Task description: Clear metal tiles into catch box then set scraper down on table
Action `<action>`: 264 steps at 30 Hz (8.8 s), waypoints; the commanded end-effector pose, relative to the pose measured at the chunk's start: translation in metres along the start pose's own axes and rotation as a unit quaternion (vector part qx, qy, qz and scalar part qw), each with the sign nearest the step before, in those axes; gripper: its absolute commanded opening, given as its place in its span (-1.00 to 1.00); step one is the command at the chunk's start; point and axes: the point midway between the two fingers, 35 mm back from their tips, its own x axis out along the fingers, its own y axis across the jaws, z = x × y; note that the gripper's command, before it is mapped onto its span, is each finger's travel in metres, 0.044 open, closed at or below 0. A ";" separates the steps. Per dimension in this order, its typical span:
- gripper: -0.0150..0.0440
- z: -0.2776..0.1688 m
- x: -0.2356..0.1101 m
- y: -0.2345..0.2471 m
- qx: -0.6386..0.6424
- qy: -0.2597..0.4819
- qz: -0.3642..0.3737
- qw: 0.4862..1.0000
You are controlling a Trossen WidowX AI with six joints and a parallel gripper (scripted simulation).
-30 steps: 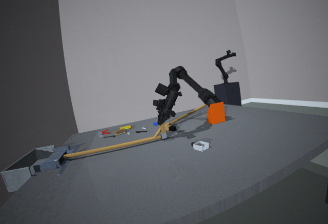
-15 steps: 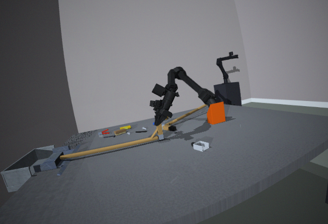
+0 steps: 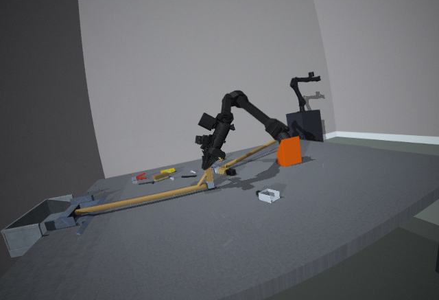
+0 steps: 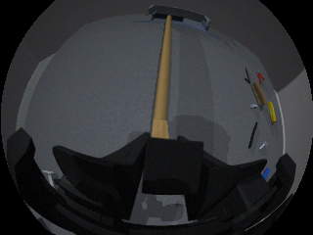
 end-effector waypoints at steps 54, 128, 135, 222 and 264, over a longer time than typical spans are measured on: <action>-0.49 0.074 0.051 -0.005 0.001 -0.008 0.001 1.000; -0.49 0.020 0.000 0.008 0.001 -0.004 0.004 1.000; -0.49 0.012 -0.006 0.009 0.001 -0.004 0.005 1.000; -0.49 -0.088 -0.071 -0.007 -0.001 -0.009 0.004 1.000; -0.49 -0.083 -0.066 -0.045 0.005 -0.006 -0.004 1.000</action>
